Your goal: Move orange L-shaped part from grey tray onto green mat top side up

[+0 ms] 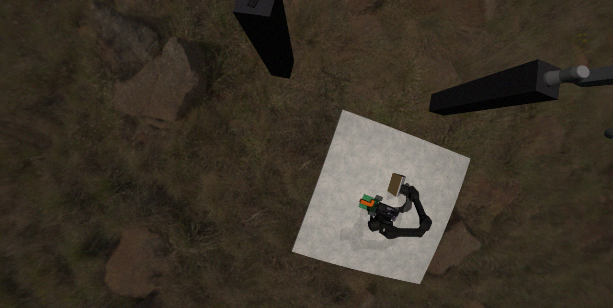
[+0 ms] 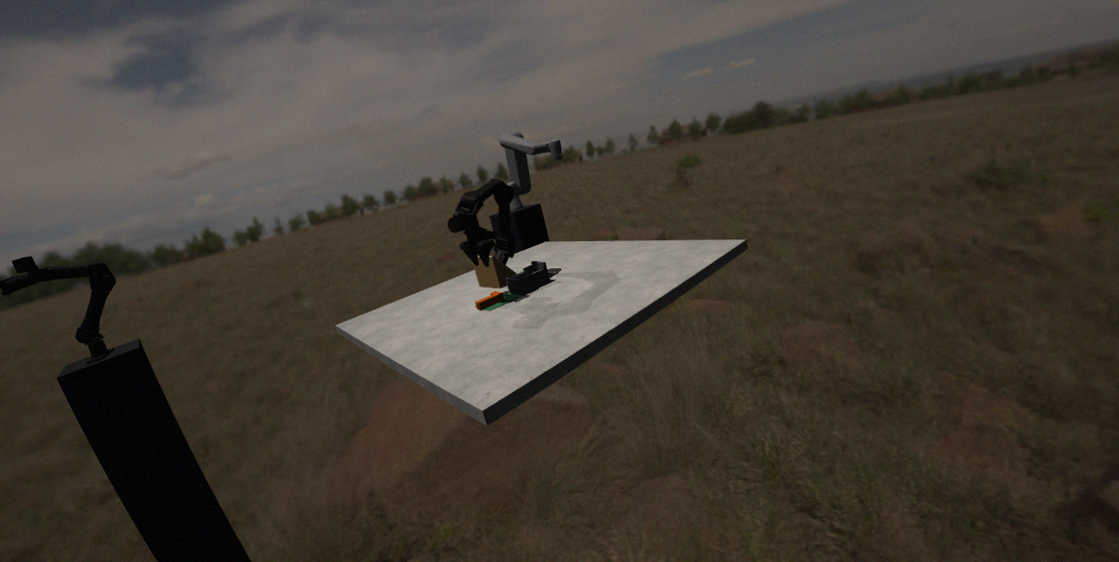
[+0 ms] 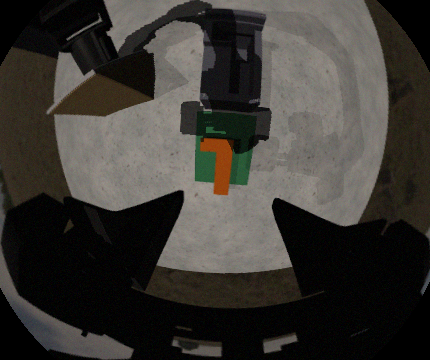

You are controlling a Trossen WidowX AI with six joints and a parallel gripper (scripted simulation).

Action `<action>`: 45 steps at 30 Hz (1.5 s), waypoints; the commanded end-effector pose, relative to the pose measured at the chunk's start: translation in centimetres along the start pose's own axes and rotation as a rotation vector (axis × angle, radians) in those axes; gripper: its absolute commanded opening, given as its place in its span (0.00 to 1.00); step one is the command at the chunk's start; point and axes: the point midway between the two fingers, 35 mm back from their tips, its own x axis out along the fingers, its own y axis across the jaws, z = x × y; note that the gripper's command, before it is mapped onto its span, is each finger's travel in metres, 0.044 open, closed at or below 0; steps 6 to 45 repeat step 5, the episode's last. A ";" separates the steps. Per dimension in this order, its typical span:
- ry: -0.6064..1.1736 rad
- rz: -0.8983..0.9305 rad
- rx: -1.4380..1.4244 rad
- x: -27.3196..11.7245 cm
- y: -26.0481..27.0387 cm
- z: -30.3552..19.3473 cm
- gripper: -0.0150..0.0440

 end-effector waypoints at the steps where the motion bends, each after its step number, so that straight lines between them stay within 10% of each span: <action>1: 0.000 -0.001 0.002 0.0 0.0 0.0 0.93; 45: 0.000 -0.001 0.002 0.0 0.0 0.0 0.93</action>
